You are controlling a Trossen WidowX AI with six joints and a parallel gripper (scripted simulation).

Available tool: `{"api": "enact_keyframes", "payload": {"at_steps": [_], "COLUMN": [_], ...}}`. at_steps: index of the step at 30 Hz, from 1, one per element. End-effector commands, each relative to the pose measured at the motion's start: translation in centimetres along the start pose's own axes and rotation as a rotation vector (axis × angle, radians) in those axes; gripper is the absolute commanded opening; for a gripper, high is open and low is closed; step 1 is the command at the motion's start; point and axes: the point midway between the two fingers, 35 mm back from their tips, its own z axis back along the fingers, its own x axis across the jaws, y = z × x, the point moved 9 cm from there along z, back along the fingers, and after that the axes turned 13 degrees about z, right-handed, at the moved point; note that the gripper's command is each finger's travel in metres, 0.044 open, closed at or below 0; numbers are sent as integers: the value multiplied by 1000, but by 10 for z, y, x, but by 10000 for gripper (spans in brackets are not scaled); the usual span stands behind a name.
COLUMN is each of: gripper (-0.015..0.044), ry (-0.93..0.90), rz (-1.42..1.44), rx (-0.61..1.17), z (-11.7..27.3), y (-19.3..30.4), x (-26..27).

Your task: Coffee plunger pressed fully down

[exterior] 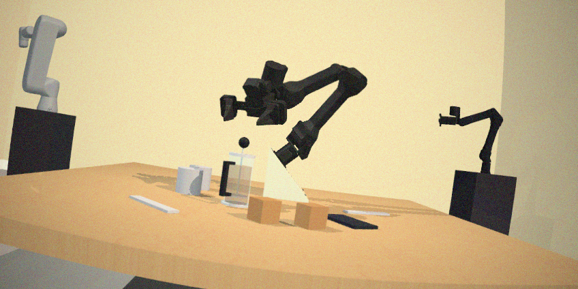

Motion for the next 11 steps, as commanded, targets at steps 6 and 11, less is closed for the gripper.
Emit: {"api": "enact_keyframes", "payload": {"at_steps": [6, 11], "gripper": [440, 440], "ry": [-12, -12], "rz": [3, 3], "rx": [-1, -1], "z": [32, 32], "y": [-17, -17], "x": [2, 2]}}
